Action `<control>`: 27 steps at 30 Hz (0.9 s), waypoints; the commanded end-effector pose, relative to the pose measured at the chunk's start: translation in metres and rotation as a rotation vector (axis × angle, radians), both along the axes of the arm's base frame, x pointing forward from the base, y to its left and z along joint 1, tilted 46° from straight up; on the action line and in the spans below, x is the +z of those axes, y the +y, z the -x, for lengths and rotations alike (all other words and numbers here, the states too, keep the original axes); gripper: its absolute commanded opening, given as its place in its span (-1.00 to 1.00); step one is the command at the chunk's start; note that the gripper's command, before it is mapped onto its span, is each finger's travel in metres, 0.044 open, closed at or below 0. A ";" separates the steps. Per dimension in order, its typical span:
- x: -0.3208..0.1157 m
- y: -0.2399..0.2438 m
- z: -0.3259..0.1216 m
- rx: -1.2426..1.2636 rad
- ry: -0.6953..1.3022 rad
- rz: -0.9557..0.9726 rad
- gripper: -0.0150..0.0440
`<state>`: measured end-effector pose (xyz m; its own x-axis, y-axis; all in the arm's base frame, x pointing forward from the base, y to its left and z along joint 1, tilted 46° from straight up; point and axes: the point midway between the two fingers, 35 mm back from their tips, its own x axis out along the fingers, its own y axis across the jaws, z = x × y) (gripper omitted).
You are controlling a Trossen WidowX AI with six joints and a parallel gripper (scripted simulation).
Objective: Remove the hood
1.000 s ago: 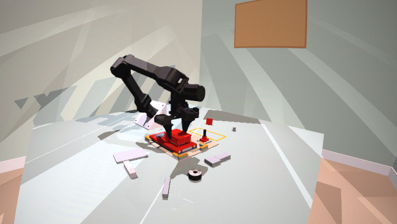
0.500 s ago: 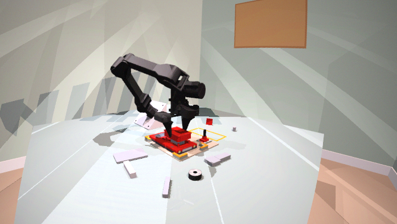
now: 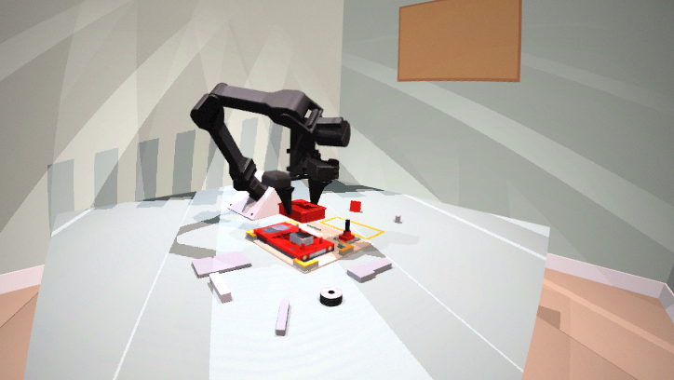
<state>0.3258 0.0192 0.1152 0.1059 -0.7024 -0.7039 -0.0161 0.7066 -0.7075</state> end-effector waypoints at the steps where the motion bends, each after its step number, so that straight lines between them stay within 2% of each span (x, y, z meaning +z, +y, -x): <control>1: -0.001 0.001 0.000 0.000 0.000 0.000 -0.49; 27: -0.087 0.101 0.006 0.003 0.002 -0.030 -0.49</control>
<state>0.3216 0.1084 0.0377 0.1055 -0.6859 -0.7200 -0.0255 0.7219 -0.6915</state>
